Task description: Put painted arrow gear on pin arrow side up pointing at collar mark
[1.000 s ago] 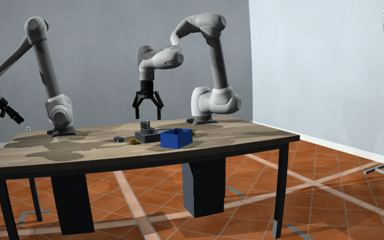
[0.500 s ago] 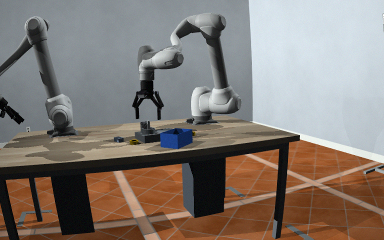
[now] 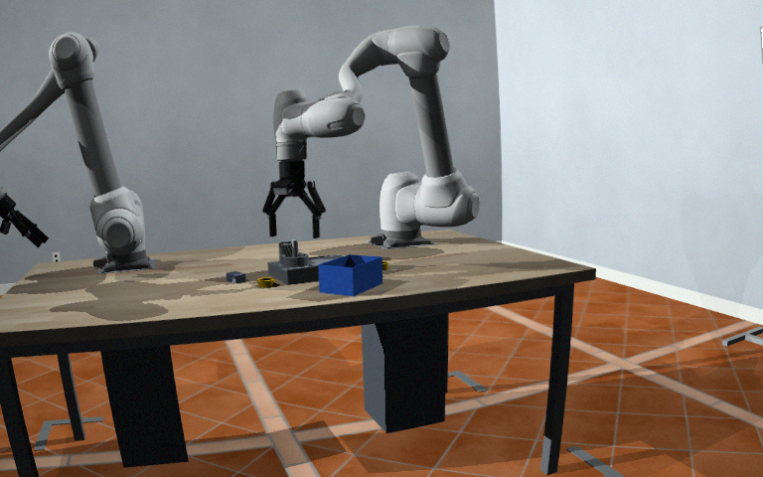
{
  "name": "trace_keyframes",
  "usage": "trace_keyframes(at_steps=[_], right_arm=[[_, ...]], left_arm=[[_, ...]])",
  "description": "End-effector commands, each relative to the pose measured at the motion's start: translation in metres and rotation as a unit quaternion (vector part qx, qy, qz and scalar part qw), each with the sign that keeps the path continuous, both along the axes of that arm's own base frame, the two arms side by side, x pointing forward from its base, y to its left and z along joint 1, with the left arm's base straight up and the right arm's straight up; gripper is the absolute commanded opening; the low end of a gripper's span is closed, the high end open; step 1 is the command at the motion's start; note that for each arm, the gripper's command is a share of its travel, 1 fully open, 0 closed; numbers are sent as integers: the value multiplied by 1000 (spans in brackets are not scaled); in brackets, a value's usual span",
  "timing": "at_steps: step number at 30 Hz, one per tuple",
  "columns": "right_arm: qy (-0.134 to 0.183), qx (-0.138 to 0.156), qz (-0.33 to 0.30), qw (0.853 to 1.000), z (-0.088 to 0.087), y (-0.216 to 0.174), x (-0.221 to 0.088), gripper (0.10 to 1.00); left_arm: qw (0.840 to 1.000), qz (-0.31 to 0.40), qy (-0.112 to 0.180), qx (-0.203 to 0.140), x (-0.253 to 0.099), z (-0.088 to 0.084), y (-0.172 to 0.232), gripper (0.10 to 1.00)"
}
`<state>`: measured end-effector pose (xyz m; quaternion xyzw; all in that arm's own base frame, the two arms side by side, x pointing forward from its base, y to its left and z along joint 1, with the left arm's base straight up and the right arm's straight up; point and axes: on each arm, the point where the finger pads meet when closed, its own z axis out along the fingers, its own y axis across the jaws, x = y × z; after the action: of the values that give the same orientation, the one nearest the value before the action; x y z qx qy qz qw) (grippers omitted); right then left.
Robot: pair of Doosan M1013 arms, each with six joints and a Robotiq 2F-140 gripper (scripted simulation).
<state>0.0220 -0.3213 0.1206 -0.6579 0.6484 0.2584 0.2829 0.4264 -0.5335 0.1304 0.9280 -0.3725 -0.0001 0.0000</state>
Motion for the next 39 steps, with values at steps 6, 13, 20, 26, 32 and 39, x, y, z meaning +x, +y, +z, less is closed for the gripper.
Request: trace_keyframes(at_steps=[6, 13, 20, 26, 32, 39], right_arm=[[0, -1, 0, 1000, 0, 0, 0, 1000], [0, -1, 0, 1000, 0, 0, 0, 1000], [0, -1, 0, 1000, 0, 0, 0, 1000], [0, -1, 0, 1000, 0, 0, 0, 1000], [0, -1, 0, 1000, 0, 0, 0, 1000], [0, -1, 0, 1000, 0, 0, 0, 1000]], left_arm=[[1000, 0, -1, 0, 0, 2, 0, 1000], [1000, 0, -1, 0, 0, 9, 0, 1000], [1000, 0, -1, 0, 0, 26, 0, 1000], [1000, 0, -1, 0, 0, 37, 0, 1000], [1000, 0, -1, 0, 0, 40, 0, 1000], [1000, 0, -1, 0, 0, 40, 0, 1000]])
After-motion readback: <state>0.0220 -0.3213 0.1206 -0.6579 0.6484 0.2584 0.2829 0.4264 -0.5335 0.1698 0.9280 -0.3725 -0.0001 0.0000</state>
